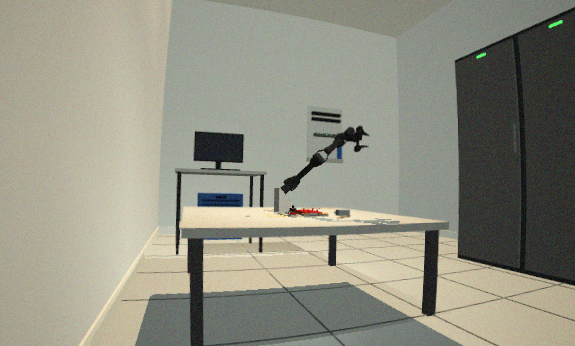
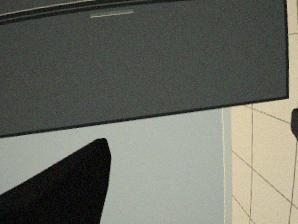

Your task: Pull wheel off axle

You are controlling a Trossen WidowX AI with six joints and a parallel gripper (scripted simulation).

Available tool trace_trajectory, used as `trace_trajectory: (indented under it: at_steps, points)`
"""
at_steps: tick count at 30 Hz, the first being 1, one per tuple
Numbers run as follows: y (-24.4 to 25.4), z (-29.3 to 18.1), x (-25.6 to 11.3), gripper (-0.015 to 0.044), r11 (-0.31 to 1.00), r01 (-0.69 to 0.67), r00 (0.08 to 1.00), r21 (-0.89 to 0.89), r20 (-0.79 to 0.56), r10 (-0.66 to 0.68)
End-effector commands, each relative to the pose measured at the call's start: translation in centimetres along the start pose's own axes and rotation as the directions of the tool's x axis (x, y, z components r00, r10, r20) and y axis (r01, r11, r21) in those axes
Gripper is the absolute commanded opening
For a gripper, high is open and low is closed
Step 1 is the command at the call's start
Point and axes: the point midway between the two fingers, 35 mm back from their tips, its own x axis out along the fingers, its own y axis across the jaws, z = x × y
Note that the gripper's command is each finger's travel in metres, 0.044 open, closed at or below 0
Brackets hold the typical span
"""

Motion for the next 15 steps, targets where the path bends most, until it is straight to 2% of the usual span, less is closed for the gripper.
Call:
trace_trajectory:
  at_steps: [1,4,15]
  points:
    - [0.0,-0.1,0.0,0.0374,1.0,-0.001,1.0,-0.003,0.0,0.001]
    - [0.3,-1.0,-0.1,0.03,0.999,-0.014,1.0,-0.044,0.003,0.014]
    - [-1.0,-8.9,1.2,0.03,0.916,-0.064,0.998,-0.396,-0.019,0.061]
